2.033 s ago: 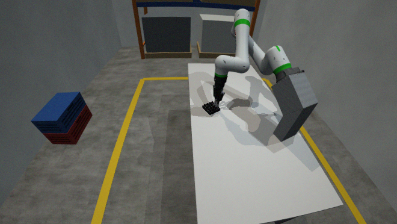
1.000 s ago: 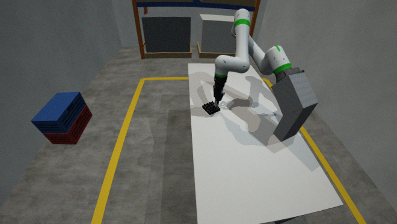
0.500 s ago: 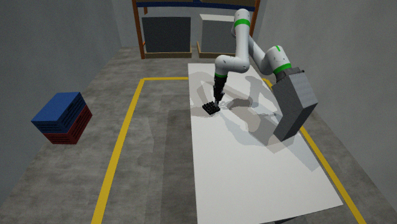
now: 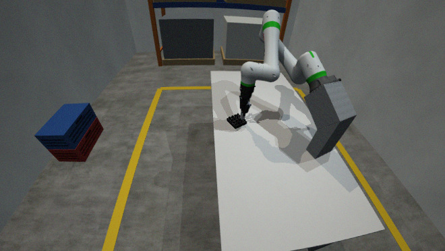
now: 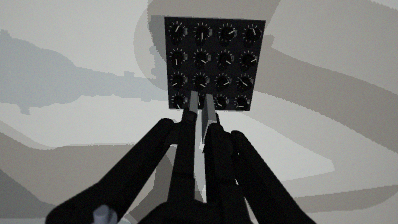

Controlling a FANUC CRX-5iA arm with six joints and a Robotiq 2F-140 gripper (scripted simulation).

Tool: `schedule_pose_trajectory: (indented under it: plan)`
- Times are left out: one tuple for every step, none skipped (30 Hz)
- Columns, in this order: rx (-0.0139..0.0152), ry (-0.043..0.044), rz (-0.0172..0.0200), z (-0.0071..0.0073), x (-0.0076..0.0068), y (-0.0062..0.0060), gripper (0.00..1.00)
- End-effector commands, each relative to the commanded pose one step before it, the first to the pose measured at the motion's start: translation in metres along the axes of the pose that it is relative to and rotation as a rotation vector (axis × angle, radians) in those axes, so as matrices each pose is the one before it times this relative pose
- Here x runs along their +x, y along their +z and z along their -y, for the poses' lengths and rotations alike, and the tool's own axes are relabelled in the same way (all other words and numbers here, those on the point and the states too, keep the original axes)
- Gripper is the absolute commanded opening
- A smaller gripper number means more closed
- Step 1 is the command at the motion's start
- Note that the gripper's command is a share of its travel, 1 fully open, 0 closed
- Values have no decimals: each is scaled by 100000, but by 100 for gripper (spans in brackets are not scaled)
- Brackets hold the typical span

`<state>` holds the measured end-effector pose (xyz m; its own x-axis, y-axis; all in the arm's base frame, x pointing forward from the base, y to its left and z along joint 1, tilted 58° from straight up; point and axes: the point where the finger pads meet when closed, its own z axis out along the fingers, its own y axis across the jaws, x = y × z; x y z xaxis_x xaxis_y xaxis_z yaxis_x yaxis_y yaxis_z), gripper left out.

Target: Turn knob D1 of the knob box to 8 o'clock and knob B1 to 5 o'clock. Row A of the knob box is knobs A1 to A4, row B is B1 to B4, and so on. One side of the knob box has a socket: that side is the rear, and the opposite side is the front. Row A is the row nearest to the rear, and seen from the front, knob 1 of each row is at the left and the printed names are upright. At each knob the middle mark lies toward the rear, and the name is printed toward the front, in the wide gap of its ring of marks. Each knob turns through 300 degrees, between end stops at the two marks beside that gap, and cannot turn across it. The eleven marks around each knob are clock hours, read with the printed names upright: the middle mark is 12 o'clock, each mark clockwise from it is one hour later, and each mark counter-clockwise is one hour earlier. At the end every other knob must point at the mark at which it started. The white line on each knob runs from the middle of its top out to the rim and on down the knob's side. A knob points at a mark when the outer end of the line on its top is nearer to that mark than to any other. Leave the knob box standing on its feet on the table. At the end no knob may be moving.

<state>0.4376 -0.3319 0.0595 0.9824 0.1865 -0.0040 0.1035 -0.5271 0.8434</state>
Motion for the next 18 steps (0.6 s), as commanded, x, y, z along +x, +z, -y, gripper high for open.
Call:
schedule_pose_trajectory:
  plan:
    - [-74, 5254, -75, 6, 15, -15, 5]
    - [0, 1549, 0, 0, 0, 0, 5]
    - [0, 0, 0, 0, 0, 0, 5]
    - [0, 0, 0, 0, 0, 0, 5]
    - [0, 1632, 0, 0, 0, 0, 5]
    - [0, 1714, 0, 0, 0, 0, 5]
    - [0, 1793, 0, 0, 0, 0, 5]
    - [0, 1871, 0, 0, 0, 0, 5]
    - [0, 1947, 0, 0, 0, 0, 5]
    - [0, 2020, 0, 0, 0, 0, 5]
    - [0, 2090, 0, 0, 0, 0, 5]
    - [0, 2157, 0, 0, 0, 0, 5]
    - [0, 2221, 0, 0, 0, 0, 5]
    - [0, 2282, 0, 0, 0, 0, 5]
    - [0, 2340, 0, 0, 0, 0, 5]
    - [0, 2394, 0, 0, 0, 0, 5]
    - [0, 2444, 0, 0, 0, 0, 5]
    - [0, 2490, 0, 0, 0, 0, 5]
